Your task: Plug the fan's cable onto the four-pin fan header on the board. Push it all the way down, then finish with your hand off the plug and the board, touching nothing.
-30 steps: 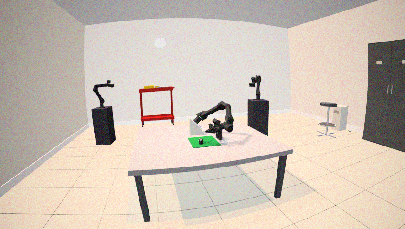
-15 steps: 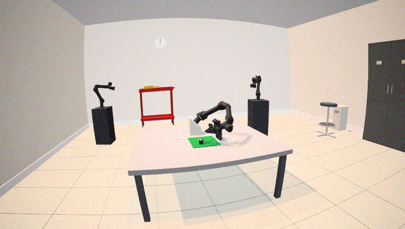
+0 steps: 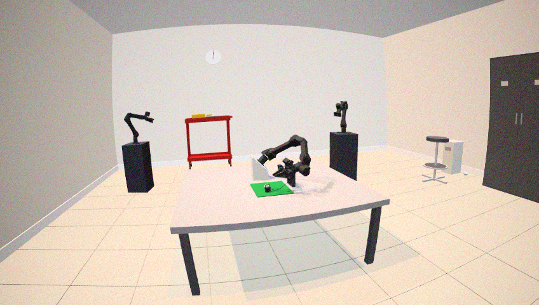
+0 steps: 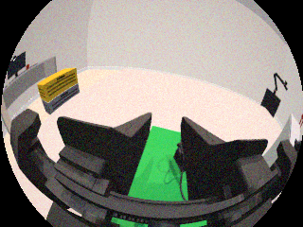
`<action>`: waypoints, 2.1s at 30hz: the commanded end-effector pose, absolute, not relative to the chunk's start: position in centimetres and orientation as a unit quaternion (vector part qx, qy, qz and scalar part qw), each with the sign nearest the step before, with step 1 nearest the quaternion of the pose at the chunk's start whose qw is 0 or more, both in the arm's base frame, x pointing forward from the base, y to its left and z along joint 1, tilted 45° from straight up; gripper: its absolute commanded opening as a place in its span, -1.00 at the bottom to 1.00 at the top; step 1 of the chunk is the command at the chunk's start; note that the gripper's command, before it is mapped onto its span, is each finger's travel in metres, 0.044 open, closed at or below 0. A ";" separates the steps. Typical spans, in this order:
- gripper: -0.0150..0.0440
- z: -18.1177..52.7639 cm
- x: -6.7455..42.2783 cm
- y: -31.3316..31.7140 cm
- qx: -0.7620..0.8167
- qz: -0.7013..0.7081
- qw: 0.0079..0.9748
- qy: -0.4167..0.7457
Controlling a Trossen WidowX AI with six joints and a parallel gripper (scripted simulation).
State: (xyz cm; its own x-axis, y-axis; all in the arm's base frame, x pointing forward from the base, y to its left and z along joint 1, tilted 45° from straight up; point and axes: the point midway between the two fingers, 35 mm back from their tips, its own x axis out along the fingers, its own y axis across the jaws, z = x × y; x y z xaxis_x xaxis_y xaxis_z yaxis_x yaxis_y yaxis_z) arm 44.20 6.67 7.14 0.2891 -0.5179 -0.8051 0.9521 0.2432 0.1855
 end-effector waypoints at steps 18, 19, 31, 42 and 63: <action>-0.02 12.8 43.2 7.8 0.348 -0.507 0.724 0.313; -0.02 13.1 43.1 7.8 0.348 -0.507 0.724 0.313; -0.02 16.8 42.0 8.3 0.348 -0.507 0.724 0.313; 0.52 16.3 41.6 8.2 0.352 -0.501 0.703 0.361; 1.00 11.5 41.1 8.3 0.413 -0.384 0.566 0.602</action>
